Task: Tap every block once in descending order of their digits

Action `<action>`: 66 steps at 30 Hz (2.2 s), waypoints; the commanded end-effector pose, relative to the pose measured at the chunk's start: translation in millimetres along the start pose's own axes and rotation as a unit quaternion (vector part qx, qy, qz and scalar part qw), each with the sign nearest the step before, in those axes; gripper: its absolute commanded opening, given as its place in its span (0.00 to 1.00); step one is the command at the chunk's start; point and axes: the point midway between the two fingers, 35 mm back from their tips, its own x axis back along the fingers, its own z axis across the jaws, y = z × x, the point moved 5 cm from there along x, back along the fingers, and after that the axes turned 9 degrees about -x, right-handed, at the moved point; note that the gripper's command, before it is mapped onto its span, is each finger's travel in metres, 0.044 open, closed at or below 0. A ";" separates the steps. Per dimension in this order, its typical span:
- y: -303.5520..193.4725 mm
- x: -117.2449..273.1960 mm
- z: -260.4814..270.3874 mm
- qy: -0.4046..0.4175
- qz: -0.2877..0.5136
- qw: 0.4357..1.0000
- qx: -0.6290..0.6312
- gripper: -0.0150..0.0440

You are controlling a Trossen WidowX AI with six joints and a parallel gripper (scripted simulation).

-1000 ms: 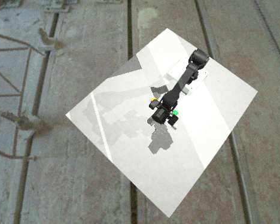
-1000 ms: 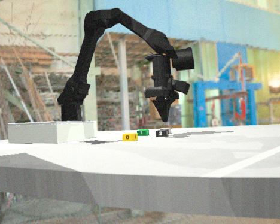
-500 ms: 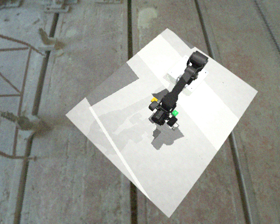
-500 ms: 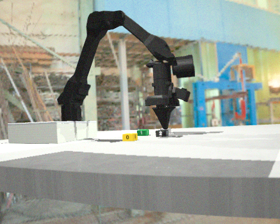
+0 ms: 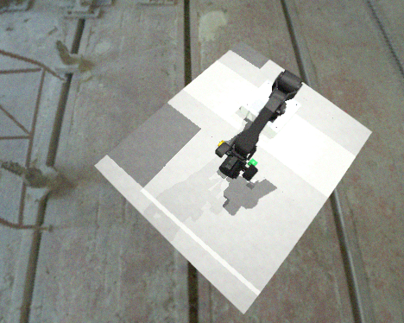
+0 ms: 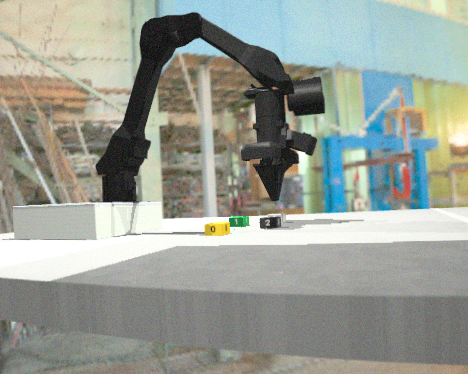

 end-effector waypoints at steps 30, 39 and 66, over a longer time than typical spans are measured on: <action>-100.5 3.9 39.6 0.003 0.003 1.000 0.001 0.29; -101.8 -10.1 39.1 0.003 0.003 1.000 0.001 0.29; -102.0 -6.2 38.9 0.003 0.003 1.000 0.001 0.29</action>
